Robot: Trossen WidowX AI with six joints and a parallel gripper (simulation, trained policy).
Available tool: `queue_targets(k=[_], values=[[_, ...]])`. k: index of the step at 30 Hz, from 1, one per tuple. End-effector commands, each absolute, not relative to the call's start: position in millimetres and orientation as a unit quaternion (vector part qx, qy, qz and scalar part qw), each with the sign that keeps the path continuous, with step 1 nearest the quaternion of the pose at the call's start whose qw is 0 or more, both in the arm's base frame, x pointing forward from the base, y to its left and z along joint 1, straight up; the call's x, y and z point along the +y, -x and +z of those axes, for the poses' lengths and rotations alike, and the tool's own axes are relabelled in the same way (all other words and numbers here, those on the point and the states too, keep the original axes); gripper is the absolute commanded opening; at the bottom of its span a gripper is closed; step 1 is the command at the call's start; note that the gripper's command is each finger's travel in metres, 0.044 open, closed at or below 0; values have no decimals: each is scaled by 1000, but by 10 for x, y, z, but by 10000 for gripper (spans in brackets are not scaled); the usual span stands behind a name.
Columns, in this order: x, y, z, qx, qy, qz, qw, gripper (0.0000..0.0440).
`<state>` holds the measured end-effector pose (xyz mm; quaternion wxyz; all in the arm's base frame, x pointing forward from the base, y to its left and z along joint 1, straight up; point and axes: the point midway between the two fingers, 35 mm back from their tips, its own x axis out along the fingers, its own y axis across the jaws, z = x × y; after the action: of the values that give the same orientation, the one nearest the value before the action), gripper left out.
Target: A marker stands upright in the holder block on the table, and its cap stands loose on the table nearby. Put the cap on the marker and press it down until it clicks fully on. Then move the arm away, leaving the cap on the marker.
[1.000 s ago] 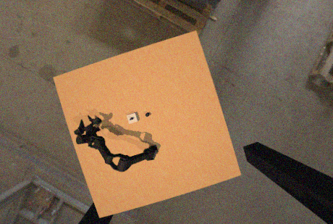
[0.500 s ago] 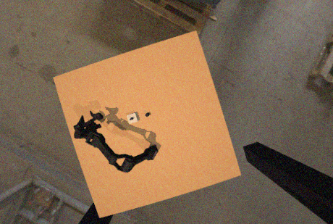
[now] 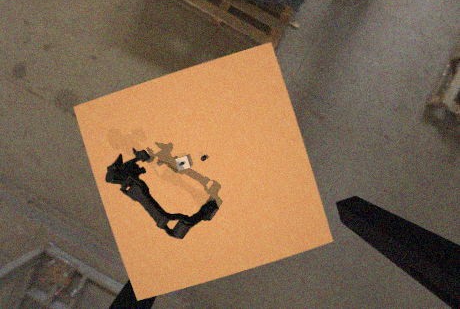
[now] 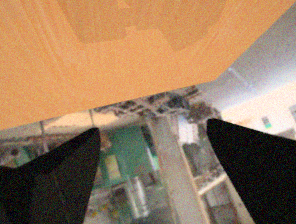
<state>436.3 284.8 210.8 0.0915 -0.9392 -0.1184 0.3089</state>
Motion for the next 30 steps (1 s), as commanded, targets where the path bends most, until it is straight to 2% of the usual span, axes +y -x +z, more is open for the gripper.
queue_targets(k=[1, 30], values=[[2716, -4376, 2150, -113, 936, 320, 90, 319], [1574, -4209, 2164, -35, 893, 439, 92, 323]])
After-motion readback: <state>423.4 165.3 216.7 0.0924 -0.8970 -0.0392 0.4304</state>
